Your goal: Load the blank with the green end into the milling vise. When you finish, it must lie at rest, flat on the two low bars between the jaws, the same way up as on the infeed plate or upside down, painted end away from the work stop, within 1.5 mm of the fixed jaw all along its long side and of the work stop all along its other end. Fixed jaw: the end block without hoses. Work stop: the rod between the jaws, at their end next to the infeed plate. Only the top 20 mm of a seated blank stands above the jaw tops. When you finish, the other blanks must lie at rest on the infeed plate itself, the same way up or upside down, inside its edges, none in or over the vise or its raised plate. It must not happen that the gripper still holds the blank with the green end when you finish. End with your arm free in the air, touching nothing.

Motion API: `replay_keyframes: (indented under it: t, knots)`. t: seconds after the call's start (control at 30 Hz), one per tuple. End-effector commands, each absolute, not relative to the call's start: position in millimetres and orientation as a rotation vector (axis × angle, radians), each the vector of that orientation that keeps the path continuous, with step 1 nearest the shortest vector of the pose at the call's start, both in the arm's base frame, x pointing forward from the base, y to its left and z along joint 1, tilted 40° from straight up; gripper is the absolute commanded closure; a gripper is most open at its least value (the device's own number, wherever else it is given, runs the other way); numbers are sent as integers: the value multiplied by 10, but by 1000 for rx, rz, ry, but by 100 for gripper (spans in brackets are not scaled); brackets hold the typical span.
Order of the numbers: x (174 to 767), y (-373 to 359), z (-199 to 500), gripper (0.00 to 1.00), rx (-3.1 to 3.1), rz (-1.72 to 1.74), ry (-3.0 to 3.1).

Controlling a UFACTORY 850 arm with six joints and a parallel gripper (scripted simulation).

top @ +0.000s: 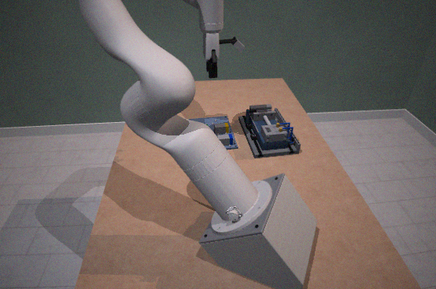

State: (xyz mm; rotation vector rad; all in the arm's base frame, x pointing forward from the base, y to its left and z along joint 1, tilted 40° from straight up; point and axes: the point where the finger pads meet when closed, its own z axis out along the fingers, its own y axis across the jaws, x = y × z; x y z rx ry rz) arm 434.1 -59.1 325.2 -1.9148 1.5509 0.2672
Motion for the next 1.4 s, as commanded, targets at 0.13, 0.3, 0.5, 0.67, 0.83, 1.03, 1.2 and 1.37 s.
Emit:
replay_keyframes:
  t: [0.13,0.3,0.5,0.67,0.83,1.03,1.2,1.37]
  knots:
    - [4345,-595,3257,37,-1915,265,1551]
    - [4345,-595,3257,37,-1915,265,1551]
    - [4345,-595,3257,37,-1915,265,1551]
    - [4414,-442,3148,37,-1914,266,1553]
    - [4500,-251,3012,37,-1912,267,1555]
    - [4517,-213,2984,37,-1912,267,1556]
    - [4564,-105,2907,37,-1912,268,1556]
    - [4650,86,2771,37,-1912,267,1555]
